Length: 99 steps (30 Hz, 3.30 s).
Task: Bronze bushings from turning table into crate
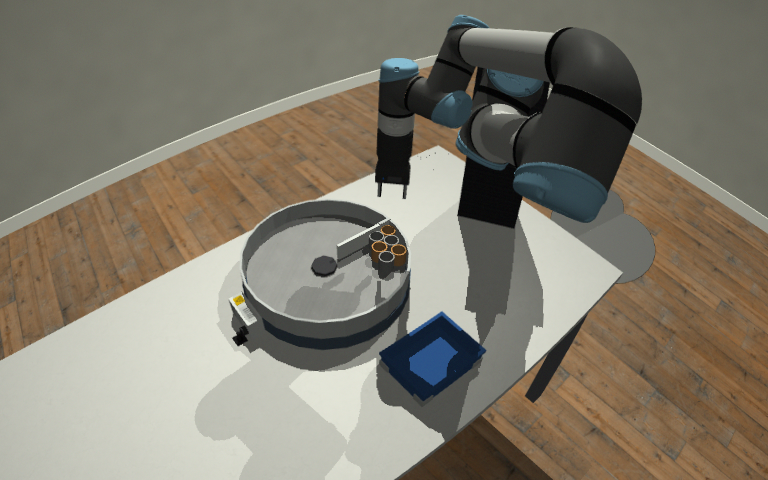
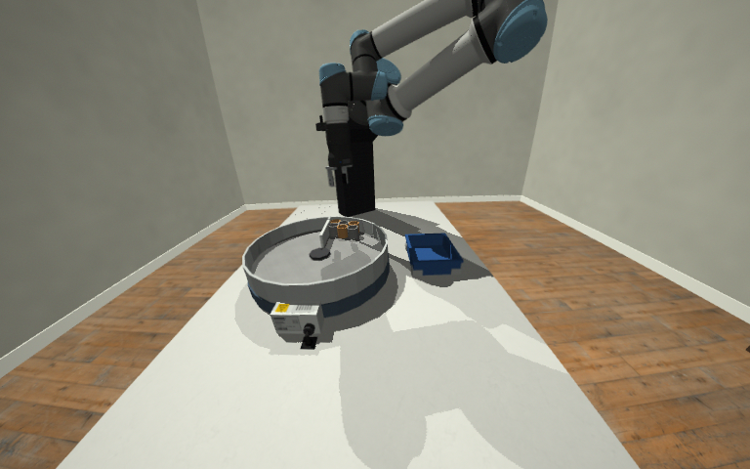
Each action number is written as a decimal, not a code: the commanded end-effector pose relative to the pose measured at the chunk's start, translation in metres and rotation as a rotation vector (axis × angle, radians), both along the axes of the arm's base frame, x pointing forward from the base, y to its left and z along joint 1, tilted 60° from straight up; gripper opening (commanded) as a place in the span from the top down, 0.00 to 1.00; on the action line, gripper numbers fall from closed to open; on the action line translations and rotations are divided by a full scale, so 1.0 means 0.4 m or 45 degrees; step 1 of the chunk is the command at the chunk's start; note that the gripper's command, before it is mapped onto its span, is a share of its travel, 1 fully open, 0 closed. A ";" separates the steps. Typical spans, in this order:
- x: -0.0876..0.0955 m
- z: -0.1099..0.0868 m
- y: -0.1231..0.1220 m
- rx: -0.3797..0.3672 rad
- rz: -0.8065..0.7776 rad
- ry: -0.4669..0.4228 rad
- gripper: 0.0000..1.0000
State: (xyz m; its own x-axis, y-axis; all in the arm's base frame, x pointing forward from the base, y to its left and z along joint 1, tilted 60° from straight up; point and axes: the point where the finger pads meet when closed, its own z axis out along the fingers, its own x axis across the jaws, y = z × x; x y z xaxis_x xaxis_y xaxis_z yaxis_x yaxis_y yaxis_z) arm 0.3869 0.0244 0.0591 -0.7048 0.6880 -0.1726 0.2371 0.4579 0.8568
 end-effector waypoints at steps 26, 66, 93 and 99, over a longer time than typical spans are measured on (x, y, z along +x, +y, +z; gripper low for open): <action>0.115 -0.022 0.049 -0.008 -0.003 0.013 0.66; 0.228 -0.043 0.098 -0.013 0.001 0.028 0.52; 0.228 -0.043 0.098 -0.013 0.001 0.028 0.52; 0.228 -0.043 0.098 -0.013 0.001 0.028 0.52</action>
State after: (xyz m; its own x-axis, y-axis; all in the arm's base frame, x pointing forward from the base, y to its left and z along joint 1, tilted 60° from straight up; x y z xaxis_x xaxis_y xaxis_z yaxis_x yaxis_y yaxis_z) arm 0.4781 0.0640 0.0415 -0.7095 0.6854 -0.1637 0.2553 0.4666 0.8468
